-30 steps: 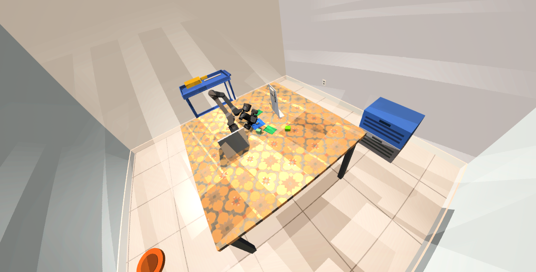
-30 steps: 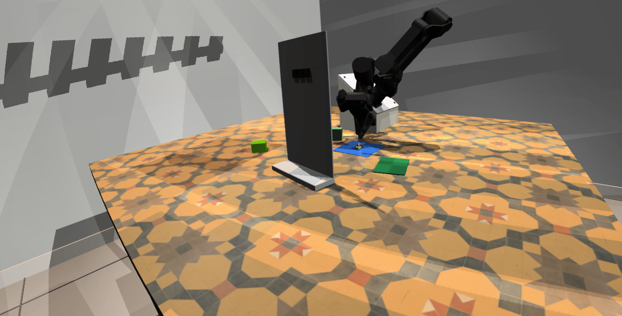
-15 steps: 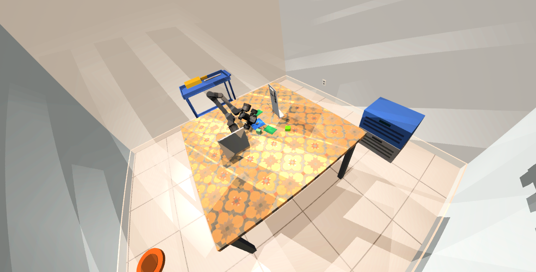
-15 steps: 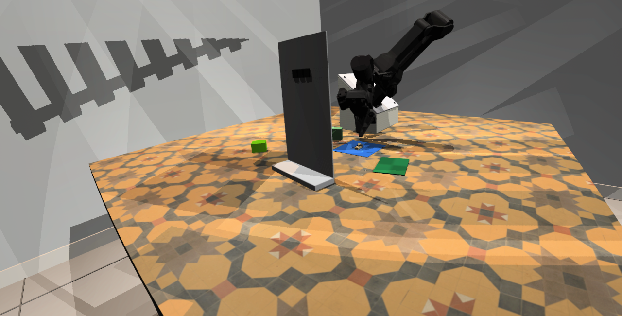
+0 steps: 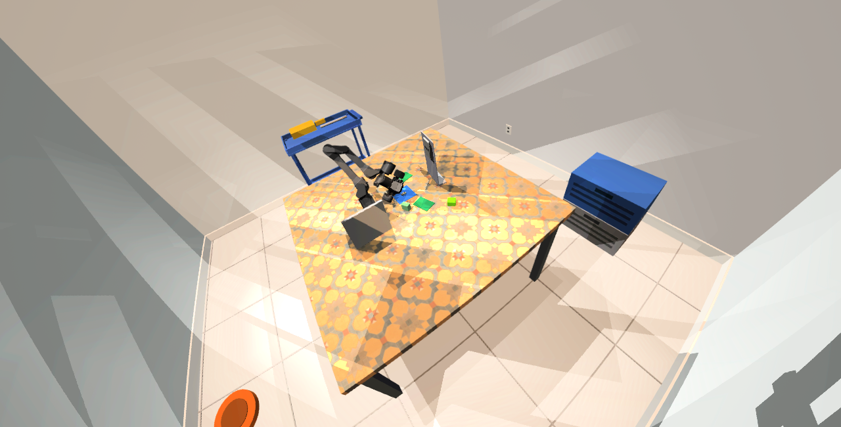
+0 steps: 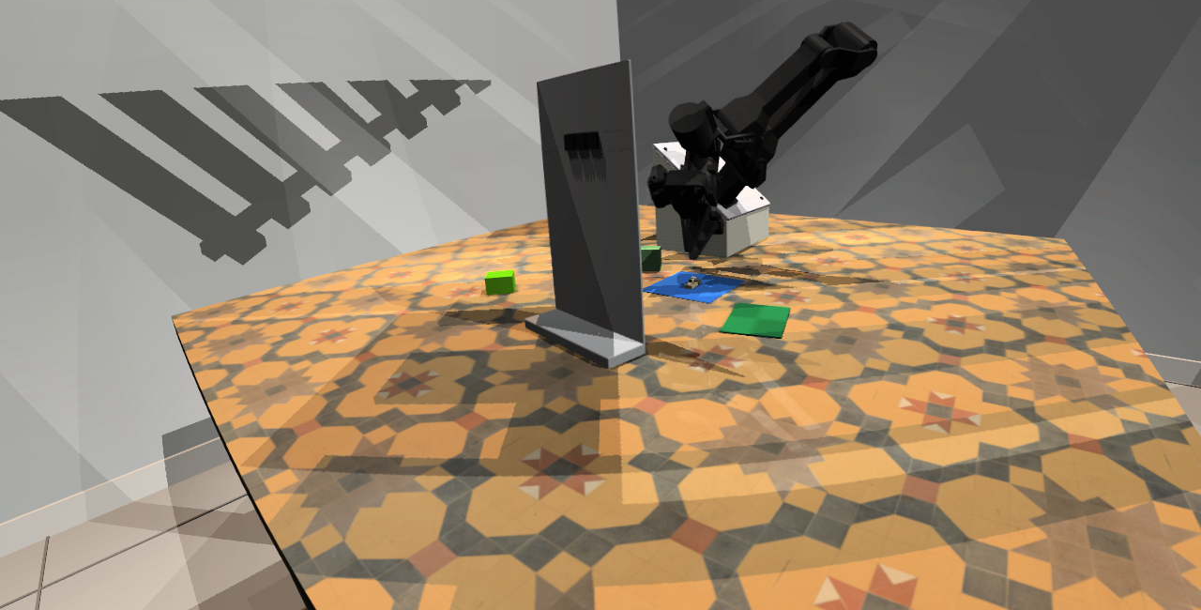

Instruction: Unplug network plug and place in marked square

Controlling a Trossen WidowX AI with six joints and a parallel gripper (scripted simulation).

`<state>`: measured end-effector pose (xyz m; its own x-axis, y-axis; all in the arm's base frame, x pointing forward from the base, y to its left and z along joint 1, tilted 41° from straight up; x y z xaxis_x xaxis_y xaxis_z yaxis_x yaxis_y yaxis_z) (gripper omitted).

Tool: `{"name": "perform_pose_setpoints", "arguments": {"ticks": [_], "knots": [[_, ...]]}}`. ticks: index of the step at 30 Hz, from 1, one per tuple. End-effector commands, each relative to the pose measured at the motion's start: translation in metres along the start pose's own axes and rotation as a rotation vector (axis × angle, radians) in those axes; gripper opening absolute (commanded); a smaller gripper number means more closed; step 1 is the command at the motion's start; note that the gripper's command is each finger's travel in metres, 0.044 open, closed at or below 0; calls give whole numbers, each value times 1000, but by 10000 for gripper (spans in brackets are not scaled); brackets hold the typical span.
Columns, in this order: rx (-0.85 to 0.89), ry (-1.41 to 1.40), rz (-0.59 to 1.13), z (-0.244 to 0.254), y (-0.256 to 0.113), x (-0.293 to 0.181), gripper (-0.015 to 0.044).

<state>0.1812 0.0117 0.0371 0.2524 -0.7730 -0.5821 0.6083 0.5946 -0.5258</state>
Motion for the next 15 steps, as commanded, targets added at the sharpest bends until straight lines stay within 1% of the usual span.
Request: {"name": "perform_pose_setpoints", "arguments": {"ticks": [1,15], "knots": [[8,-17,0,6,-2,1,156],[0,-18,-5,11,-10,5,156]]}}
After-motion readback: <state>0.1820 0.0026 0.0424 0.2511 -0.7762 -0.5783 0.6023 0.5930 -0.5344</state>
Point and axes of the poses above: the point midway between the two fingers, 35 mm back from their tips, its own y axis out along the fingers, its own z axis across the jaws, x = y × z, the point moved 5 cm from there along -y, back along the fingers, and after that the axes turned 4 degrees about -y, right-handed, at the moved point
